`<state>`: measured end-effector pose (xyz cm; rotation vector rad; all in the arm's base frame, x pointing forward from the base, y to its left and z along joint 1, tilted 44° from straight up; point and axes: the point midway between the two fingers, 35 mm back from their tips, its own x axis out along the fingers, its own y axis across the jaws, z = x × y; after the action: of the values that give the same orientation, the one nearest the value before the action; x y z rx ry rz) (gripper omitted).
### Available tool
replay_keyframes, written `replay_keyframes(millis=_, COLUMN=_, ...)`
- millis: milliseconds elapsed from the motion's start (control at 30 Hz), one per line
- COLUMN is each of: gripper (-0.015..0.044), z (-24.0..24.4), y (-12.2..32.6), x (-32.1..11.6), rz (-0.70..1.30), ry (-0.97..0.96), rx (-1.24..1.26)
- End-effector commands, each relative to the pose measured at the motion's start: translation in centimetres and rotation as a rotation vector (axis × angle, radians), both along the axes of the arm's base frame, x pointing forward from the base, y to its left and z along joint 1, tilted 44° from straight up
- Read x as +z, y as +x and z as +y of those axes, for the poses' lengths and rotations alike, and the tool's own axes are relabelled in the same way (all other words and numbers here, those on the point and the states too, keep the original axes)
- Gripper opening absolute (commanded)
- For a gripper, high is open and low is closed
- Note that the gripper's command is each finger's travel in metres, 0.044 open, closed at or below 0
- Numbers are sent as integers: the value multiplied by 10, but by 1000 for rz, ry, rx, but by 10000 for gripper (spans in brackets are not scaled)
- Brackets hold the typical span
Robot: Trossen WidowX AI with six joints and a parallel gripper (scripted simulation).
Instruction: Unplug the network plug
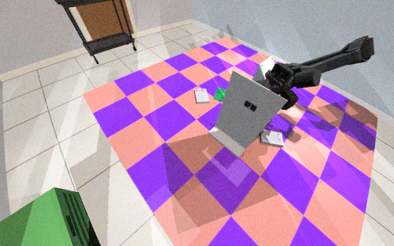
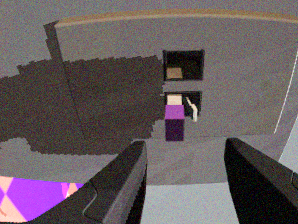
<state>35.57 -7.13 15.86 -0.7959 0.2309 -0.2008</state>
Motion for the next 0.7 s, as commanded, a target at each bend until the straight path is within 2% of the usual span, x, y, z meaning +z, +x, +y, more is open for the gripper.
replay_keyframes(millis=0, gripper=156, z=-1, y=6, x=-1, rz=2, ry=1, rx=-3)
replay_keyframes(millis=600, gripper=156, z=-2, y=27, x=-2, rz=1, ry=1, rx=-3)
replay_keyframes(millis=667, gripper=104, z=-2, y=27, x=-2, rz=1, ry=1, rx=-3)
